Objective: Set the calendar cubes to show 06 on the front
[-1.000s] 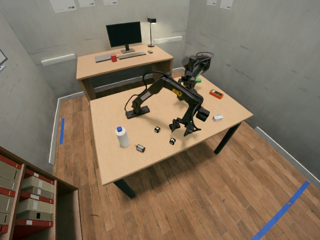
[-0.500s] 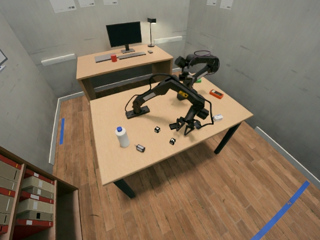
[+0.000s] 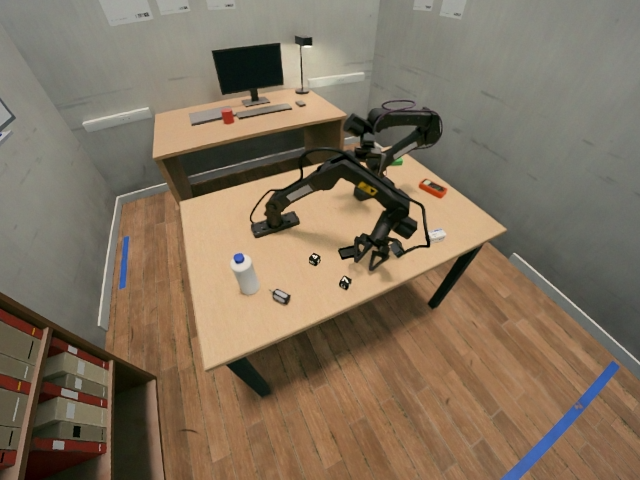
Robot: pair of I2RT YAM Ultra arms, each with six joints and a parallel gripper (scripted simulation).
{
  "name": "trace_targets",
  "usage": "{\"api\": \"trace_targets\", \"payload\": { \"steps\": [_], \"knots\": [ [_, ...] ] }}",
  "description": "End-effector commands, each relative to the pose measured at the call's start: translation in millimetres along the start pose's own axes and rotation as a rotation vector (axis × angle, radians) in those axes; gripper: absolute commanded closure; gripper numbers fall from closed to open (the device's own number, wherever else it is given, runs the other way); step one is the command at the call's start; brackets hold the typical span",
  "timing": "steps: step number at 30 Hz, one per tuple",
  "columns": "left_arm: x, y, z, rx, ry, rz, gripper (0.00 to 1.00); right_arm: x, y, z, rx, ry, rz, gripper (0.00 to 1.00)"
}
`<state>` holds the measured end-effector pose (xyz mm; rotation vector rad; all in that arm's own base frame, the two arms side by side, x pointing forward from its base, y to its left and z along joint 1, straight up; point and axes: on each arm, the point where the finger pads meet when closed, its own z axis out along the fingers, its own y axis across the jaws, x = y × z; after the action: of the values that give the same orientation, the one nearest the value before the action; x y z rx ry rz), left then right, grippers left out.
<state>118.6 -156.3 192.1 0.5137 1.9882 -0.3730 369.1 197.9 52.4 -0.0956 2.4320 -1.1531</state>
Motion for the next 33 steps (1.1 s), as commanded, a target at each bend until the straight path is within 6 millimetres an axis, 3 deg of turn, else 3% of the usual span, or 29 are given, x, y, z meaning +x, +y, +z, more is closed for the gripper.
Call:
{"api": "trace_targets", "payload": {
  "steps": [1, 7, 11, 21, 24, 33],
  "knots": [
    [-14.1, 1.6, -5.4, -0.012, -0.034, -0.021, 0.00, -1.1, -7.0, 3.3, 0.024, -0.010, -0.009, 0.00],
    [-11.8, 4.2, -4.2, -0.019, -0.034, -0.022, 0.00, 8.5, -8.4, 3.1, -0.009, 0.083, 0.085, 0.00],
    [-11.8, 4.2, -4.2, -0.019, -0.034, -0.022, 0.00, 6.6, -15.5, 7.1, -0.084, 0.233, 0.323, 0.00],
    [-11.8, 4.2, -4.2, -0.019, -0.034, -0.022, 0.00, 4.4, -27.4, 21.3, -0.205, 0.516, 0.725, 0.00],
    [-11.8, 4.2, -4.2, -0.019, -0.034, -0.022, 0.00, 7.5, -29.1, 23.9, -0.210, 0.554, 0.764, 0.00],
    [-11.8, 4.2, -4.2, -0.019, -0.034, -0.022, 0.00, 3.1, -47.9, 37.8, -0.319, 0.811, 1.127, 0.00]
  ]
}}
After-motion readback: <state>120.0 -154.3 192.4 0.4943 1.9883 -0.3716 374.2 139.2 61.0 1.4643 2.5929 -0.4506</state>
